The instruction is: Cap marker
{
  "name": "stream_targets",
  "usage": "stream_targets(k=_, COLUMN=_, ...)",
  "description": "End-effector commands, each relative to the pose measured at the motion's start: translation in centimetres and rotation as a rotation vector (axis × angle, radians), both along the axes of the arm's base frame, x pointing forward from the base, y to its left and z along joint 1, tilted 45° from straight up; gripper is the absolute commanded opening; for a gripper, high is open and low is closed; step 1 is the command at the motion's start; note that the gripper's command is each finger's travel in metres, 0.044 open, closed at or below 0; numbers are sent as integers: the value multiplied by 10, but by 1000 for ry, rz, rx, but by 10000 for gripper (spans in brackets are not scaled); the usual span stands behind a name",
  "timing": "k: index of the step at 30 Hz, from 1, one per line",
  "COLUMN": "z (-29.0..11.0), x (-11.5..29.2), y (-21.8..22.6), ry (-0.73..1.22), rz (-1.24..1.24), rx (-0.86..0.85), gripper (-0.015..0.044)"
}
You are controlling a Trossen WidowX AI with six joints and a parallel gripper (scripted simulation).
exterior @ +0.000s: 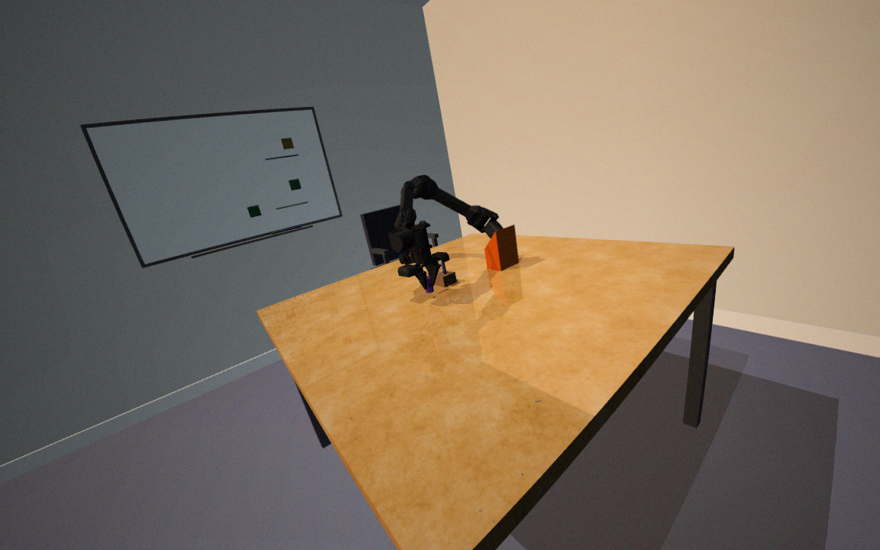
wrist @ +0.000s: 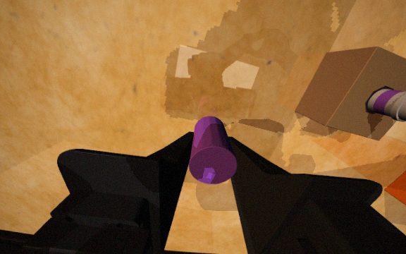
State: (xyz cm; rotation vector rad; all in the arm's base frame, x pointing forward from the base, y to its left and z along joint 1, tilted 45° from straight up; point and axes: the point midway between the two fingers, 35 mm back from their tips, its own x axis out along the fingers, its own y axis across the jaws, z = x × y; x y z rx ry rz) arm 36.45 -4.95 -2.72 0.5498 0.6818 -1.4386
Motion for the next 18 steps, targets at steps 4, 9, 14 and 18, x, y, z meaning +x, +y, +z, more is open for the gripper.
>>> stream_targets(k=4, z=13, x=0, y=12, ry=-5, rz=-12, rx=2, gripper=0)
stream_targets(k=9, z=23, x=-1, y=21, ry=-5, rz=-19, rx=-3, gripper=0)
stream_targets(k=14, z=28, x=-3, y=24, ry=-4, rz=-20, rx=-5, gripper=0)
stream_targets(k=18, z=37, x=-11, y=25, ry=-4, rz=-20, rx=-5, gripper=0)
